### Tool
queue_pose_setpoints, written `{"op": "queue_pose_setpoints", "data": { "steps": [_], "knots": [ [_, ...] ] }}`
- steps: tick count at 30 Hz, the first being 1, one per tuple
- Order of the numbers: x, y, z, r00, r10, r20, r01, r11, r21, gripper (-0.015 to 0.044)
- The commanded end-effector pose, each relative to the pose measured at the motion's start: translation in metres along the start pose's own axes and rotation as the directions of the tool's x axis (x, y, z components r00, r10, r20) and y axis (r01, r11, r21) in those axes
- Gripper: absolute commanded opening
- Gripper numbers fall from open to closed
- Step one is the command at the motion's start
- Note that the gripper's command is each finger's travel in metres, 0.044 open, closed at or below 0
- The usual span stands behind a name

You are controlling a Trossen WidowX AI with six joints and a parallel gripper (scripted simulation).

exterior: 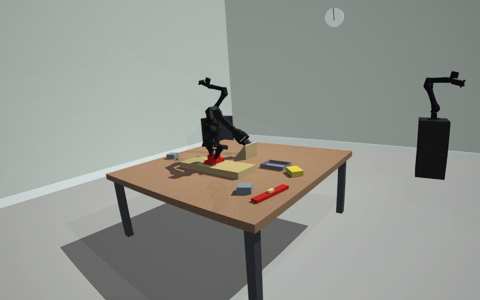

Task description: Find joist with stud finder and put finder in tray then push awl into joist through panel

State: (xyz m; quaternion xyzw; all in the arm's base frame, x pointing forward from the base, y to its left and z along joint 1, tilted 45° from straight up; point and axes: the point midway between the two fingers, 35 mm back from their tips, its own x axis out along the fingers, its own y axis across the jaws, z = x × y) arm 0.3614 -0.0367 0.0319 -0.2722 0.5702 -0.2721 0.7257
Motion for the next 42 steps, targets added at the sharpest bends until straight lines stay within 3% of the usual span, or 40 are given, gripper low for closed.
{"op": "queue_pose_setpoints", "data": {
  "steps": [1,42],
  "knots": [
    [0.0,0.014,0.0,1.0,0.007,-0.001,-0.007,1.0,0.004,0.0],
    [-0.002,0.126,0.001,1.0,0.014,0.0,-0.014,1.0,0.007,0.0]
  ]
}}
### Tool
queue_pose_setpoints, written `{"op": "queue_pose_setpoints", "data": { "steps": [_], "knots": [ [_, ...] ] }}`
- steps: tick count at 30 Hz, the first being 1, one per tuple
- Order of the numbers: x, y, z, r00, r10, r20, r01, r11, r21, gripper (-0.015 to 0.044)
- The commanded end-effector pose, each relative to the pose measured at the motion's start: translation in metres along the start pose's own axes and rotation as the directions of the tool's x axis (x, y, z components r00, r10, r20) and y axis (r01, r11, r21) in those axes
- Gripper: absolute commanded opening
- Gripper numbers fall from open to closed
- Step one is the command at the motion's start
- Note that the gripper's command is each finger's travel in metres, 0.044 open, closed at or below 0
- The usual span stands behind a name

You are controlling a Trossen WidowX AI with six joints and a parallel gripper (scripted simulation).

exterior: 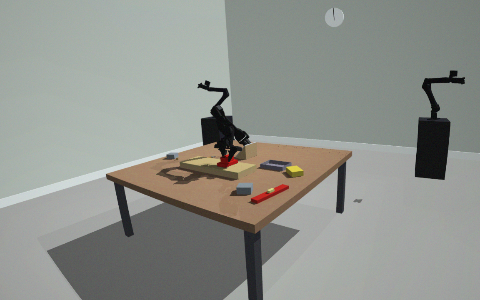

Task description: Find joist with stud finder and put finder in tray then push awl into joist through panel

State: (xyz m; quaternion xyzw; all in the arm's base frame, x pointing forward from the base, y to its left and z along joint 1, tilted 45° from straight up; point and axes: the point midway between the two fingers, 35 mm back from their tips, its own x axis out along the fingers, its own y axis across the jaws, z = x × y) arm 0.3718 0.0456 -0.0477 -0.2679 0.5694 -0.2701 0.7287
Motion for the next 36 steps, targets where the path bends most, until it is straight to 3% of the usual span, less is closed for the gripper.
{"op": "queue_pose_setpoints", "data": {
  "steps": [1,36],
  "knots": [
    [0.0,0.014,-0.001,1.0,0.005,-0.003,-0.005,1.0,0.001,0.0],
    [-0.003,0.103,0.0,1.0,0.011,-0.002,-0.011,1.0,0.005,0.0]
  ]
}}
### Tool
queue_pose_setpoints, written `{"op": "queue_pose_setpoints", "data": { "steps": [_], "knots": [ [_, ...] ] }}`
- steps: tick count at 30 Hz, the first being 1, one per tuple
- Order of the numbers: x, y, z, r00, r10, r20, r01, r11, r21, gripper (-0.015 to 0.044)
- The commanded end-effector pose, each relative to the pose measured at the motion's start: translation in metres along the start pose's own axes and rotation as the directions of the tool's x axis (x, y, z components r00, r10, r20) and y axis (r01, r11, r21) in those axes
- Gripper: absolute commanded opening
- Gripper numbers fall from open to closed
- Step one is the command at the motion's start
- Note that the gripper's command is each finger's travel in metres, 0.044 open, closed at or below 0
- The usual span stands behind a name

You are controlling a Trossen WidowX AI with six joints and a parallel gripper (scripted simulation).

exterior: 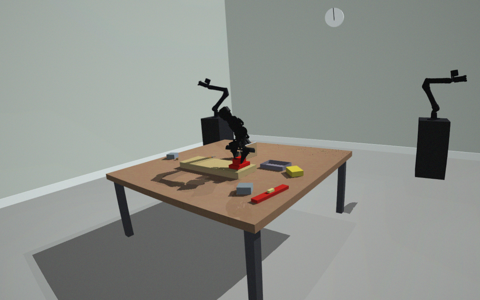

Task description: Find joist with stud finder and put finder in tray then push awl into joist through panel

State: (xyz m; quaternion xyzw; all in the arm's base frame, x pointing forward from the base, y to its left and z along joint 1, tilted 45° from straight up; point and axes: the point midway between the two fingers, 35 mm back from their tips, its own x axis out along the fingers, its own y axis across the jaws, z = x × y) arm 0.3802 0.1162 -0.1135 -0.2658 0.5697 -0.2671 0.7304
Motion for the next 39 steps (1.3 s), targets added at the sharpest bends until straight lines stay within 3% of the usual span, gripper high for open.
{"op": "queue_pose_setpoints", "data": {
  "steps": [1,12,39],
  "knots": [
    [0.0,0.006,-0.001,1.0,0.004,-0.003,-0.004,1.0,0.005,0.0],
    [0.0,0.002,-0.001,1.0,0.003,-0.003,-0.003,1.0,0.004,0.0],
    [0.002,-0.071,-0.001,1.0,-0.002,-0.005,0.002,1.0,0.002,0.0]
  ]
}}
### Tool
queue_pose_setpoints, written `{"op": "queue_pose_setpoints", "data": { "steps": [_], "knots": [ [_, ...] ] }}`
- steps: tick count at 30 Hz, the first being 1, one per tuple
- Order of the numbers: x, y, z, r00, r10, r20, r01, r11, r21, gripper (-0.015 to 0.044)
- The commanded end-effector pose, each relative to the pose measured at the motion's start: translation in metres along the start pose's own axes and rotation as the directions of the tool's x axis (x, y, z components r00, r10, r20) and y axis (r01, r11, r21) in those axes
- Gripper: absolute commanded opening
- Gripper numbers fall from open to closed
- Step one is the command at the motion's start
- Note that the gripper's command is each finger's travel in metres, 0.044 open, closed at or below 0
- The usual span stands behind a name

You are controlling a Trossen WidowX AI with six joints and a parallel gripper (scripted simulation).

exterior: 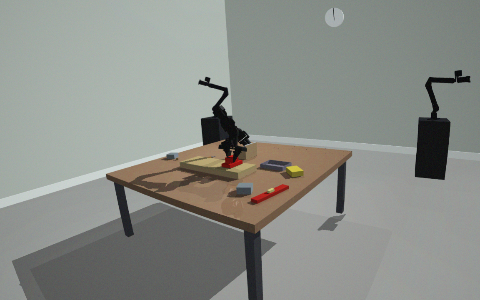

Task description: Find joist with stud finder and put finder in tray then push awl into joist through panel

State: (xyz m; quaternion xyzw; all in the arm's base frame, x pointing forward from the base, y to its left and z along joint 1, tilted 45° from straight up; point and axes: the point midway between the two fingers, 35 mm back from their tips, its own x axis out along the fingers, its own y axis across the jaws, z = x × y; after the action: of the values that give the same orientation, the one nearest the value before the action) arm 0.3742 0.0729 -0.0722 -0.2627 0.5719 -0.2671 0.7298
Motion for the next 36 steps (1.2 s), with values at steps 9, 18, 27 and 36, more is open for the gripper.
{"op": "queue_pose_setpoints", "data": {
  "steps": [9,18,27,36],
  "knots": [
    [0.001,-0.035,0.0,1.0,-0.008,0.0,0.008,1.0,-0.002,0.0],
    [0.001,-0.06,0.0,1.0,-0.01,0.0,0.01,1.0,-0.003,0.0],
    [0.001,-0.084,0.0,1.0,-0.011,0.0,0.011,1.0,-0.004,0.0],
    [0.001,-0.109,0.0,1.0,-0.012,-0.001,0.012,1.0,-0.005,0.0]
  ]
}}
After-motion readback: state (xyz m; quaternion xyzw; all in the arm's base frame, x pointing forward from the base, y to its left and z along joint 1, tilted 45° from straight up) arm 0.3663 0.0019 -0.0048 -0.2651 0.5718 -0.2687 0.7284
